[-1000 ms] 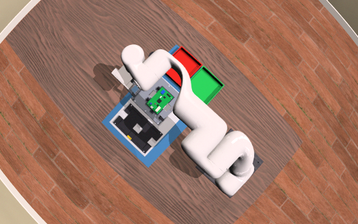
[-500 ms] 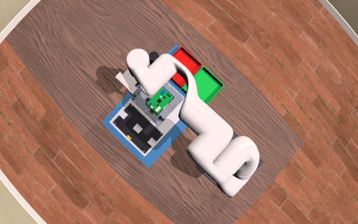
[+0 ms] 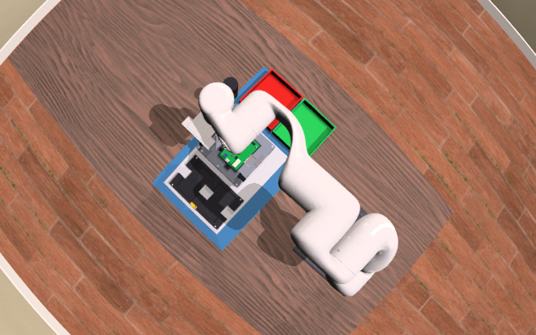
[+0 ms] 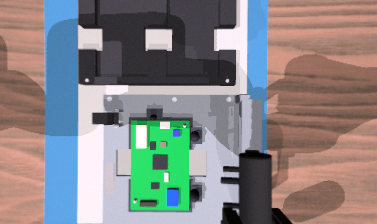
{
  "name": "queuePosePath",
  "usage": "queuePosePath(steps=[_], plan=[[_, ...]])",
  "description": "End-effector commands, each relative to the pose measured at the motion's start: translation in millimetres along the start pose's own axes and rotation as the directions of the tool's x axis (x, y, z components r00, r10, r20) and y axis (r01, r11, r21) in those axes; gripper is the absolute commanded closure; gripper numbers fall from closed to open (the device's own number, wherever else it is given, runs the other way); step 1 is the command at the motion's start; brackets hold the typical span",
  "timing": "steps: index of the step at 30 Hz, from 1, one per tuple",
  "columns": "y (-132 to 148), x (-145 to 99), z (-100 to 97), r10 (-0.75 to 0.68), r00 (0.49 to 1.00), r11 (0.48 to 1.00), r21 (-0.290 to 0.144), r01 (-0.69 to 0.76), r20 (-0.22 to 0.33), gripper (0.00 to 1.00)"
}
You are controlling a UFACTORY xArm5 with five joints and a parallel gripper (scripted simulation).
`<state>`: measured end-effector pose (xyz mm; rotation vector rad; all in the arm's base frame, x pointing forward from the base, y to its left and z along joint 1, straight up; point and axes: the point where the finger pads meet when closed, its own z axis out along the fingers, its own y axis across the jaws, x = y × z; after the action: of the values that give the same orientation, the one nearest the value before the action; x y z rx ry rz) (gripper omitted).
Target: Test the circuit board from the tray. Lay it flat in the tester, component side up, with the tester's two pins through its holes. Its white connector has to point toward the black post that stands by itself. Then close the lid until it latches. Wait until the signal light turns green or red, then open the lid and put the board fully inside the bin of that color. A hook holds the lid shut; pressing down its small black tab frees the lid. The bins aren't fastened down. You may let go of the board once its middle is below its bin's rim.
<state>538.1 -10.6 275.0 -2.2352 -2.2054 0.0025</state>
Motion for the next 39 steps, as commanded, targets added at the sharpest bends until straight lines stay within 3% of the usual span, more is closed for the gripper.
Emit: queuePosePath(steps=[1,18,39], plan=[[-9,0,0.2,0.000,1.000,1.000,-0.006,0.000,0.000,1.00],[-51,0,15.0,0.000,1.000,1.000,-0.006,0.000,0.000,1.00],[-102,0,52.4,0.000,1.000,1.000,-0.006,0.000,0.000,1.00]])
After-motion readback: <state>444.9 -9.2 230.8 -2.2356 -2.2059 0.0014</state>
